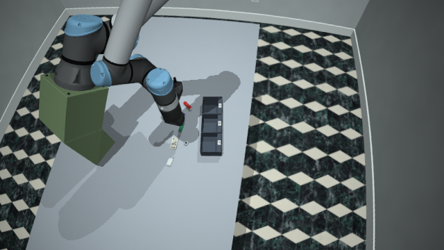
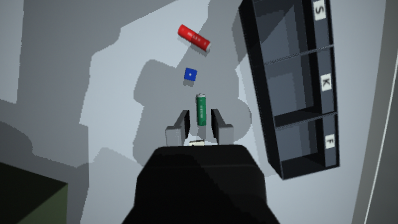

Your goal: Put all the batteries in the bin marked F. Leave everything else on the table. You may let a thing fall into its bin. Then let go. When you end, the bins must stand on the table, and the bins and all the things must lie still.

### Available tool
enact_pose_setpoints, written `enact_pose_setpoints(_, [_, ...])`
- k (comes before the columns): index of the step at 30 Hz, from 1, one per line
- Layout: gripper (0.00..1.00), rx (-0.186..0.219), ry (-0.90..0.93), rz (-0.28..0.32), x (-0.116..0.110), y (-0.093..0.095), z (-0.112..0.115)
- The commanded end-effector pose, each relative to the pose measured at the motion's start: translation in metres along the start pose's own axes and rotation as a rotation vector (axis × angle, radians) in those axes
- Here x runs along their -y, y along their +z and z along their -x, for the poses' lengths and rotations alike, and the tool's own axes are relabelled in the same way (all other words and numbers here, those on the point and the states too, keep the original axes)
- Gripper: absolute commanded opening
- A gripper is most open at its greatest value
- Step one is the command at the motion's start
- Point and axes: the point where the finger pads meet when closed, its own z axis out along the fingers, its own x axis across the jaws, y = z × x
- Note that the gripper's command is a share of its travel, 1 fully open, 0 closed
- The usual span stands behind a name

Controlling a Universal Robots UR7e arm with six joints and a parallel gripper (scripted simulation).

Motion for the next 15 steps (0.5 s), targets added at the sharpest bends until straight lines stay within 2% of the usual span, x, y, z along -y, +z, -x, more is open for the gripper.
enact_pose_setpoints(1, [0.6,-0.005,0.001,0.002,0.0,0.024,-0.001])
enact_pose_setpoints(4, [0.6,-0.005,0.001,0.002,-0.001,0.028,-0.001])
enact_pose_setpoints(8, [0.6,-0.006,0.001,0.002,-0.001,0.043,-0.002])
enact_pose_setpoints(15, [0.6,-0.005,0.001,0.002,-0.001,0.043,-0.003])
